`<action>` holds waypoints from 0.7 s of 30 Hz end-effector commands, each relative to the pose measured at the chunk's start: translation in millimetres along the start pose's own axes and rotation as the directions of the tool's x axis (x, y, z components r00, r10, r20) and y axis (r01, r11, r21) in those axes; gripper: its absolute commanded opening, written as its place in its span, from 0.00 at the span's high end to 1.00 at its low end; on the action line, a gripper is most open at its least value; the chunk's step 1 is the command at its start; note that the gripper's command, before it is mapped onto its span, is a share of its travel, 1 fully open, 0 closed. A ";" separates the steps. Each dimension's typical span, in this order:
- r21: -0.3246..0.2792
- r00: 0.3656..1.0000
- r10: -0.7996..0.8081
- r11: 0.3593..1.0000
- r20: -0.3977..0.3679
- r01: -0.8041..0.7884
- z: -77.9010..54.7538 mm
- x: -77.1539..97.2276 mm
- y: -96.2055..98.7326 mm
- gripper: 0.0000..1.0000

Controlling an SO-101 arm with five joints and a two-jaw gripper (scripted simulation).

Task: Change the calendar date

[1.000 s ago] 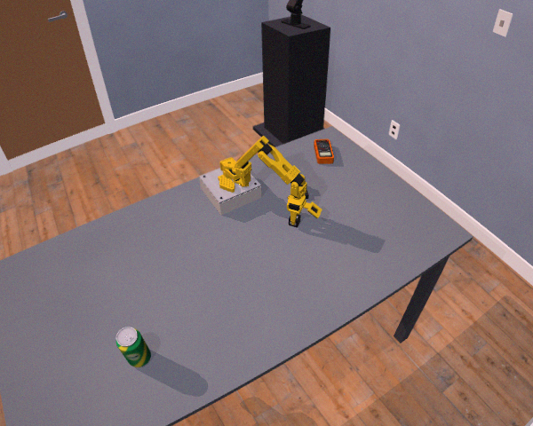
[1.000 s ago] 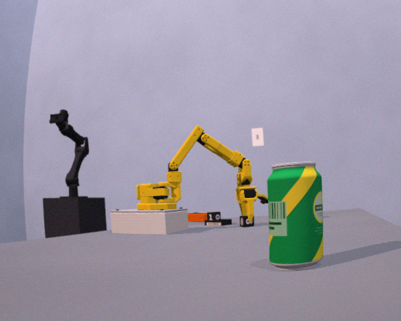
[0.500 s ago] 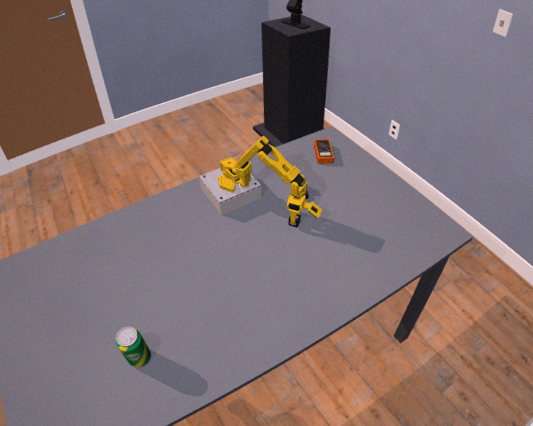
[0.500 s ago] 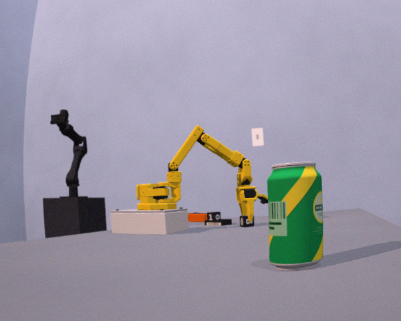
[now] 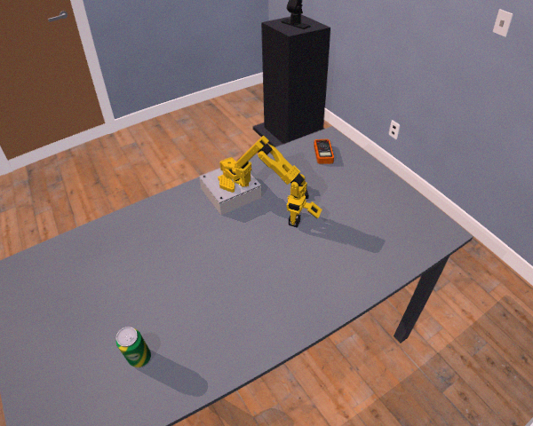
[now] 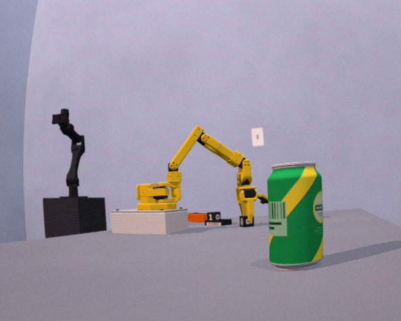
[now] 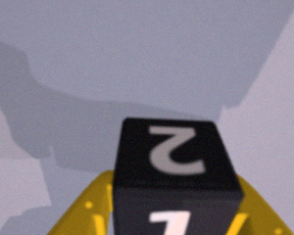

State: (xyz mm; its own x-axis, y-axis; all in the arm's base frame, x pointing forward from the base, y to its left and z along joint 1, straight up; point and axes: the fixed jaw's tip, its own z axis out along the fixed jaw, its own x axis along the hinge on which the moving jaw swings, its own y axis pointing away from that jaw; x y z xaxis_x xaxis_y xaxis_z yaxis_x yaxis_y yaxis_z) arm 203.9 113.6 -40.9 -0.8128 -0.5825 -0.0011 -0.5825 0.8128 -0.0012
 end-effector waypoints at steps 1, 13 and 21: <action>-0.003 1.000 -0.001 1.000 -0.015 0.000 -3.7 2.1 -1.1 1.00; -0.003 1.000 -0.001 1.000 -0.015 0.000 -32.7 1.9 1.4 1.00; -0.003 1.000 -0.001 1.000 -0.015 0.000 -45.5 3.1 2.6 1.00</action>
State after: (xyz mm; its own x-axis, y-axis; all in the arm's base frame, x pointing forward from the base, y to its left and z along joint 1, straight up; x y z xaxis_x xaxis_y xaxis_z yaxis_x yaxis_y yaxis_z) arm 196.8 109.9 -5.5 -0.8120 -0.5820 0.0444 -0.5824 0.8129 0.0054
